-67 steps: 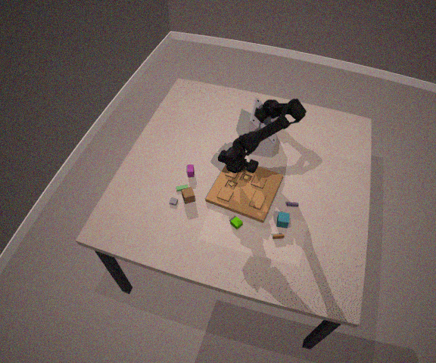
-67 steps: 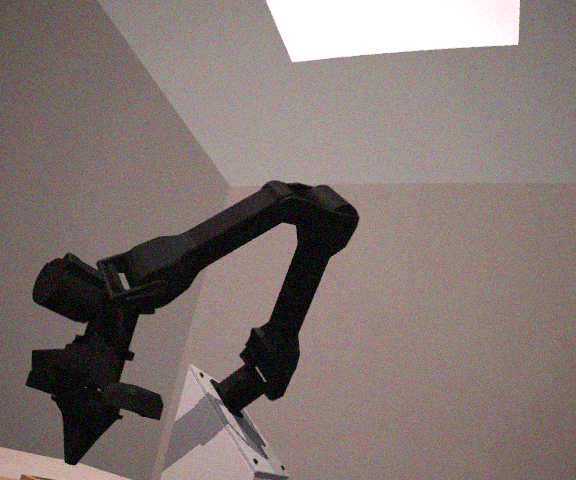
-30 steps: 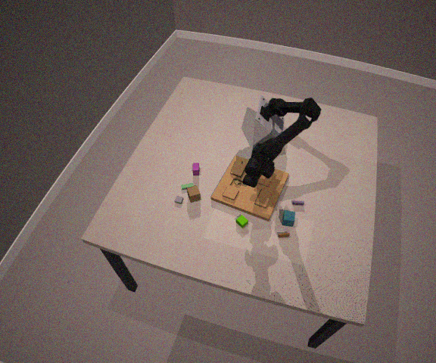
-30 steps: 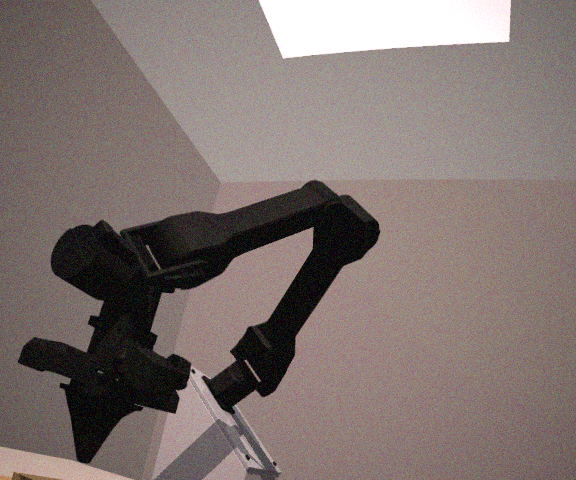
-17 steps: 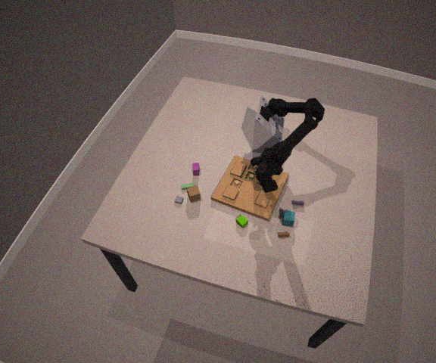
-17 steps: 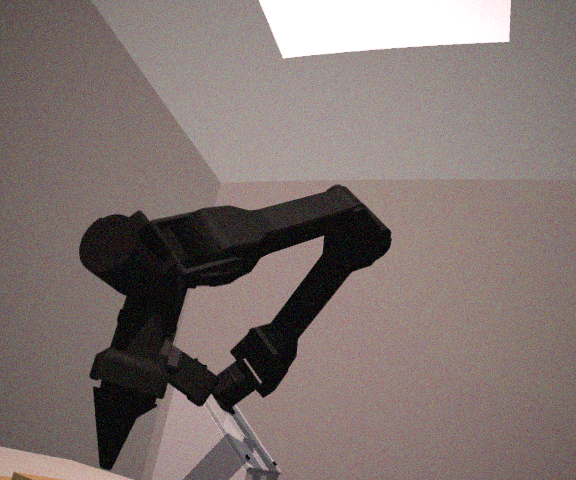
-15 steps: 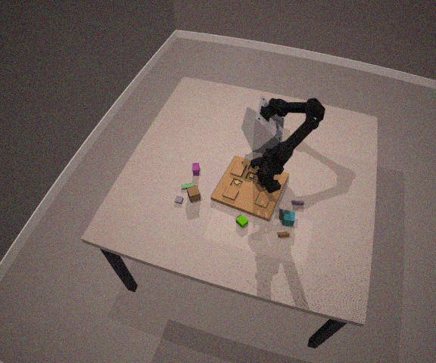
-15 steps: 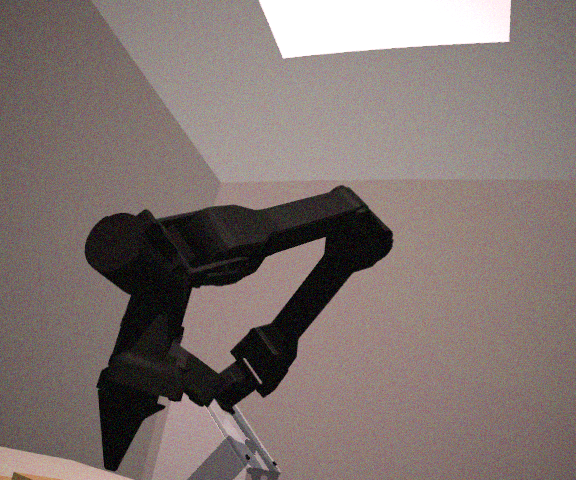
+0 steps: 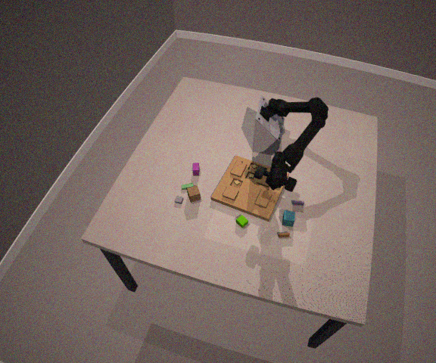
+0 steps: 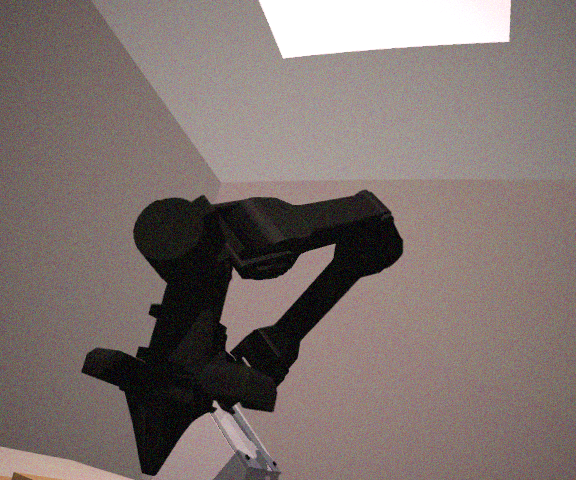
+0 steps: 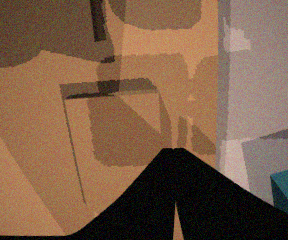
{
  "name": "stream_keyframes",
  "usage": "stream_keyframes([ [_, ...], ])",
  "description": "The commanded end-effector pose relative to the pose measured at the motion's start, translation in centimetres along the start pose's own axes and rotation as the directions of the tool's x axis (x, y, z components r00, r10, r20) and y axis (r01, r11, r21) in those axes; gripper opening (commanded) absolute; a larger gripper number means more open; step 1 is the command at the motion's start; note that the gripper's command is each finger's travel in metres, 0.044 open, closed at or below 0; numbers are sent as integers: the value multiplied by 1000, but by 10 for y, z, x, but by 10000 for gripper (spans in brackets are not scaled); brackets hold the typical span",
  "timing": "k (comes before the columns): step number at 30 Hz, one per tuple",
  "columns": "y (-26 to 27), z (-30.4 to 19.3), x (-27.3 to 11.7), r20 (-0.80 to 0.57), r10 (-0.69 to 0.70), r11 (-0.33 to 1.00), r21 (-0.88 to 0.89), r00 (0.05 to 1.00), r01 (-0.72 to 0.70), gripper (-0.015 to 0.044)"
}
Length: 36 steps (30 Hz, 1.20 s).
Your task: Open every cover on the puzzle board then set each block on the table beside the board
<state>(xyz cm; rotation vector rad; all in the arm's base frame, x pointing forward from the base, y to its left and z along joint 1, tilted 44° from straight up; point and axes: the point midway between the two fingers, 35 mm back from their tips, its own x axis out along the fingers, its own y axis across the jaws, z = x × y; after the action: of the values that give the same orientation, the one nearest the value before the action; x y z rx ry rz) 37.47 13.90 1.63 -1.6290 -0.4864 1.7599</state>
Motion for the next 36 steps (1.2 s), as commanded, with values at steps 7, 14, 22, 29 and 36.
stream_keyframes([
  [7, -4, -1, -2, -1, -6, 999, -41, 1000, 6, 0],
  [14, -4, -1, -2, -1, -6, 999, -41, 1000, 6, 0],
  [22, -4, -1, -1, -1, -6, 999, -41, 1000, 6, 0],
  [29, -4, -1, 6, -1, -6, 999, -41, 1000, 6, 0],
  [36, -4, -2, 13, -1, -6, 999, -41, 1000, 6, 0],
])
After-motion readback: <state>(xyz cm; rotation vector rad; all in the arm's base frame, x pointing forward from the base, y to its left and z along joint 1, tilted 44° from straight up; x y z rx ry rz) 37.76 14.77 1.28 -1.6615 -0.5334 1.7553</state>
